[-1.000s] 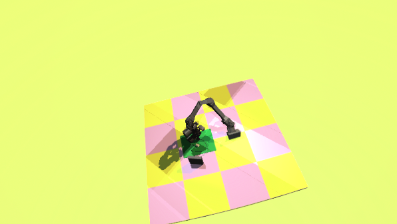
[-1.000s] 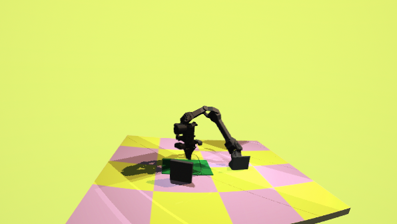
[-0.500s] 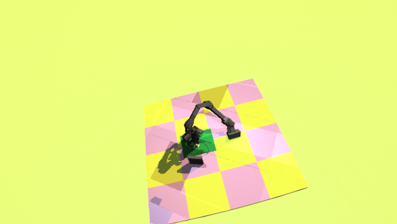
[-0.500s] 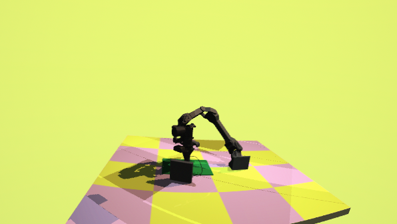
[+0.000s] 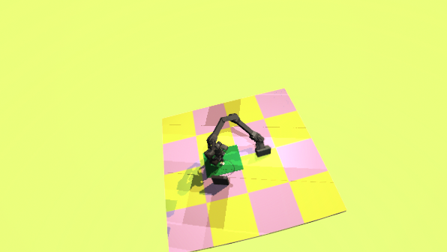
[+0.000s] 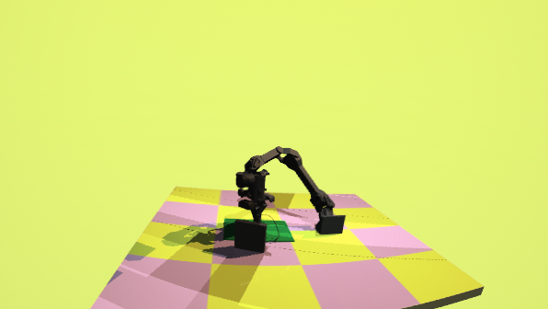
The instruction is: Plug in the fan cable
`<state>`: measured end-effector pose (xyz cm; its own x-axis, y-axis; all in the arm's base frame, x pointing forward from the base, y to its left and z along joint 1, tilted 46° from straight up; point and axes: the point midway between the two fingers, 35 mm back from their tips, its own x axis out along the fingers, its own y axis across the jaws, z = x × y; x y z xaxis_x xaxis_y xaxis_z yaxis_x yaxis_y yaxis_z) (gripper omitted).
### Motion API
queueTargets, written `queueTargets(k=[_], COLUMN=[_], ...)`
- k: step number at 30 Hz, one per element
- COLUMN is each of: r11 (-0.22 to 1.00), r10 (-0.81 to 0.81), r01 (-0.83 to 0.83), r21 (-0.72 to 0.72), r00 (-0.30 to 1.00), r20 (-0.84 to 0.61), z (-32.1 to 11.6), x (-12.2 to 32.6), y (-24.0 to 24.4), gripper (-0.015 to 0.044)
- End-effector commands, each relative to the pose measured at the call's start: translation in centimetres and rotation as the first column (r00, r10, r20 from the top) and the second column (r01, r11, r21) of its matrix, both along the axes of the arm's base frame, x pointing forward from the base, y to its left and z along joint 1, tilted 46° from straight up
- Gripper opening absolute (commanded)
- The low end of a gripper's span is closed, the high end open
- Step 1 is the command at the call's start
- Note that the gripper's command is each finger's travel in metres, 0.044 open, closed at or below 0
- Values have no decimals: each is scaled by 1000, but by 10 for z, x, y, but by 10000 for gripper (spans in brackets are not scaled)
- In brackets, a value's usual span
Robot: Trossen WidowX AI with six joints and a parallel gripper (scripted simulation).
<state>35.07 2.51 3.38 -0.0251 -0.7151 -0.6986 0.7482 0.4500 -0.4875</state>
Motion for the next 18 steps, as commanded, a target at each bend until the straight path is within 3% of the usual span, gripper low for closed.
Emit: queueTargets(k=[1,18], r11=[1000,1000], r10=[2,2], r01=[-2,-2], r21=[3,2], r00=[1000,1000], r20=[-4,-4], z=[1,-14], x=[1,1], y=[0,-17], gripper=[0,0])
